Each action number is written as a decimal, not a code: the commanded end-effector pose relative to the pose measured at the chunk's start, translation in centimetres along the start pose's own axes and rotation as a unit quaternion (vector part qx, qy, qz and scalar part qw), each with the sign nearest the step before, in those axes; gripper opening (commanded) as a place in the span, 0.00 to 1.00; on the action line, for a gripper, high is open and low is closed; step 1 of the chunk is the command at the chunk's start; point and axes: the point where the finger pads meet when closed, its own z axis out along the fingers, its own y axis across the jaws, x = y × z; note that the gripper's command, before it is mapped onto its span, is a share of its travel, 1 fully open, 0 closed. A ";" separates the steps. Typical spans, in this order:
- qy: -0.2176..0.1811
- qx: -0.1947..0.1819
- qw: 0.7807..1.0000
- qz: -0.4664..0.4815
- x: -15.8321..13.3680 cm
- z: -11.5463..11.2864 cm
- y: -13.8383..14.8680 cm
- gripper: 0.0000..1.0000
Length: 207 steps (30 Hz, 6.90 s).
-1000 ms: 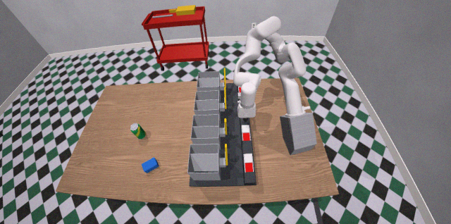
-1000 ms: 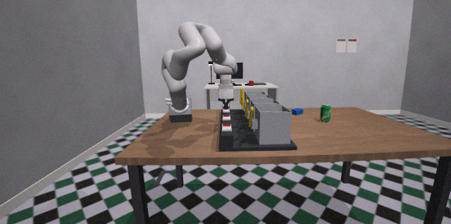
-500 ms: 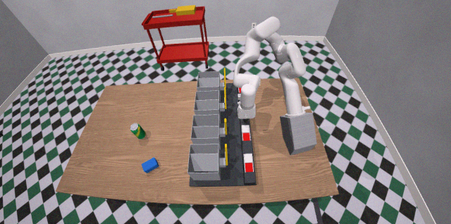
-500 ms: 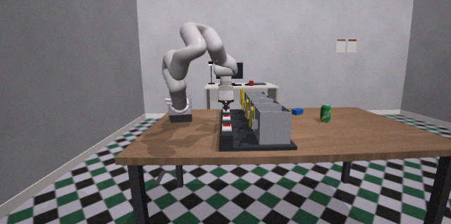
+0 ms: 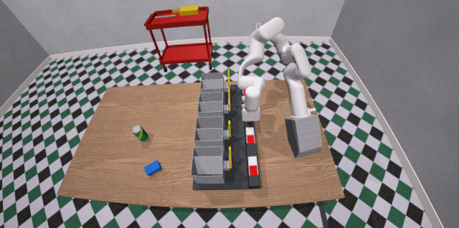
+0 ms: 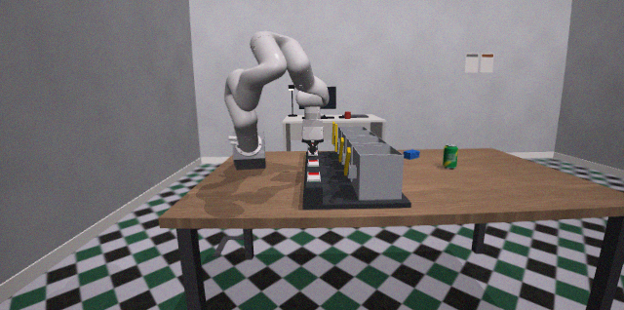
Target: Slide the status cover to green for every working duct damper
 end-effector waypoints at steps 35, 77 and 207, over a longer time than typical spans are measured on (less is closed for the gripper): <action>-0.001 0.001 1.000 0.001 -0.1 0.0 -0.2 0.00; -0.001 0.001 1.000 0.001 -0.1 1.1 -0.2 0.00; -0.001 0.001 1.000 0.001 -4.3 1.1 -0.2 0.00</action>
